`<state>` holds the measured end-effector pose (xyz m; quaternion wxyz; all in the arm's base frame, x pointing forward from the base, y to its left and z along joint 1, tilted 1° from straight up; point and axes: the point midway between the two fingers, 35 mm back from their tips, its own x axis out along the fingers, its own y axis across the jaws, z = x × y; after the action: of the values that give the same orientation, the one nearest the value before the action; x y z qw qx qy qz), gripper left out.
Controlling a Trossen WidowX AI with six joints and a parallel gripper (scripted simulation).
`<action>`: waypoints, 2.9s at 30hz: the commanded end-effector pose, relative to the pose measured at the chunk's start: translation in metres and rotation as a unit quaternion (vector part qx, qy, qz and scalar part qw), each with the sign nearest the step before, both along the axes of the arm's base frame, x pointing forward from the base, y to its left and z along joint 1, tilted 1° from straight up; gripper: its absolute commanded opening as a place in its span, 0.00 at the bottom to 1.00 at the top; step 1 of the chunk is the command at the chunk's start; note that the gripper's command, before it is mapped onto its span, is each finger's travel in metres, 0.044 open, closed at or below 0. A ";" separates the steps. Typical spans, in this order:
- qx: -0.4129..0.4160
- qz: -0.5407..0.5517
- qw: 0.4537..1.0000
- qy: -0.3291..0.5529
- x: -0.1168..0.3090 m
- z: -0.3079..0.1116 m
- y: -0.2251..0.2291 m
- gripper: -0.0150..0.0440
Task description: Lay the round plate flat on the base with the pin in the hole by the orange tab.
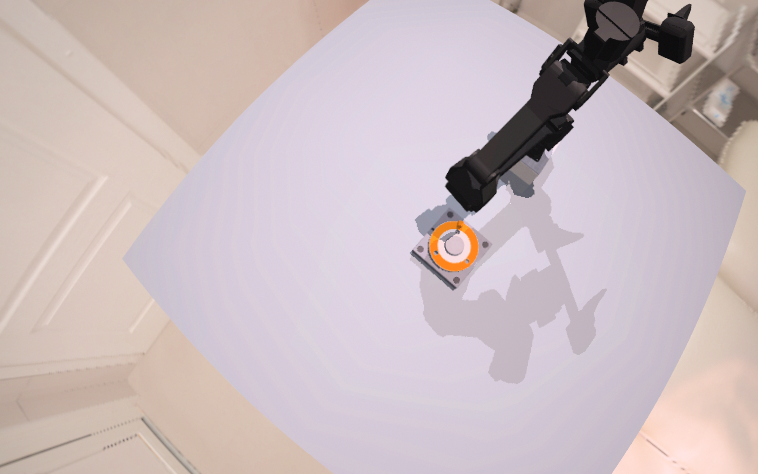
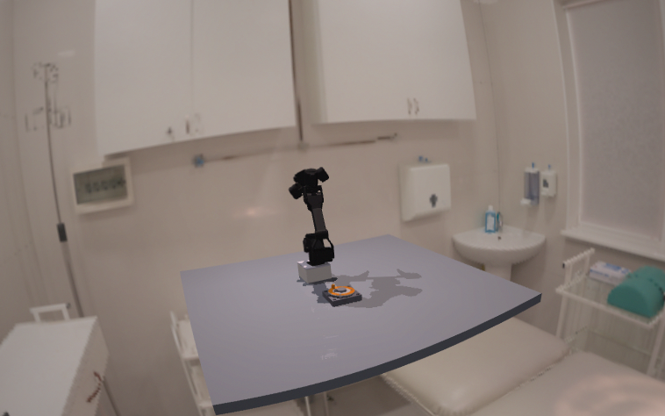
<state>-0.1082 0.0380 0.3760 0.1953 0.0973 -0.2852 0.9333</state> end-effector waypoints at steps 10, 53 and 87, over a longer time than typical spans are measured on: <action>-0.057 -0.186 0.977 -0.087 -0.013 -0.024 0.065 0.49; -0.609 -0.707 0.359 0.025 0.301 -0.215 0.143 0.25; -0.709 -0.592 -0.076 0.376 0.356 -0.335 -0.070 0.25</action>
<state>0.2508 -0.0325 0.0547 -0.7208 -0.0326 -0.6921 0.0195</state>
